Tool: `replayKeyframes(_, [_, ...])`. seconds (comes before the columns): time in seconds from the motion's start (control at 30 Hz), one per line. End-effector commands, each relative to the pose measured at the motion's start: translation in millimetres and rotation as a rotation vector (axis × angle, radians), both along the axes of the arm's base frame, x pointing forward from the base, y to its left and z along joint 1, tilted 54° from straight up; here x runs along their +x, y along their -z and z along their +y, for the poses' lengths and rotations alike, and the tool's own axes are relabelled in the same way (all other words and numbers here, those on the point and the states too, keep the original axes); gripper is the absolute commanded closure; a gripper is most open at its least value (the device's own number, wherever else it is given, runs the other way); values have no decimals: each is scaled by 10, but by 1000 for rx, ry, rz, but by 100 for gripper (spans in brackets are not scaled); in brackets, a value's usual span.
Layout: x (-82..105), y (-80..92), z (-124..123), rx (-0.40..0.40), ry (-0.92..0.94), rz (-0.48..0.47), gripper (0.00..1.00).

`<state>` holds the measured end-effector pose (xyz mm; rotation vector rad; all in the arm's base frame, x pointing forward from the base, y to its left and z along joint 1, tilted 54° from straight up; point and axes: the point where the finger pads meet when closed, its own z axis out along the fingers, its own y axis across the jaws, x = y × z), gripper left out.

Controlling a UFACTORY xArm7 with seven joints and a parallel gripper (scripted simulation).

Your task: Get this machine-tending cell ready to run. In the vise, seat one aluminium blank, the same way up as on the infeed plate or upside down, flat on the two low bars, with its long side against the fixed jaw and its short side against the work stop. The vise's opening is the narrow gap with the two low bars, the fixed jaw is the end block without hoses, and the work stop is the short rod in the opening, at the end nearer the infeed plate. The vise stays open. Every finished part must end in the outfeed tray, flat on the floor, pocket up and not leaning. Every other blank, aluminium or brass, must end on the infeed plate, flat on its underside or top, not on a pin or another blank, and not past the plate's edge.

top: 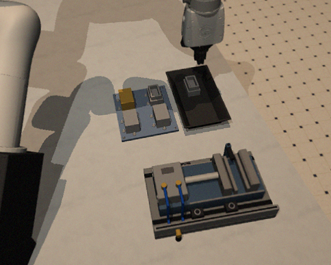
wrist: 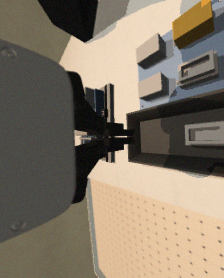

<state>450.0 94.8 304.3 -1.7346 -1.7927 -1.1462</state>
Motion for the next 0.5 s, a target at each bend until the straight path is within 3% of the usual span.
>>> replayKeyframes(0.0, [50, -24, -81, 9, 5, -13, 100])
replayKeyframes(0.1, [83, -30, -135, 15, 6, -21, 100])
replayKeyframes(0.27, [321, 32, -547, 54, 17, -71, 100])
replayKeyframes(0.47, [514, 263, -923, 76, 27, -94, 100])
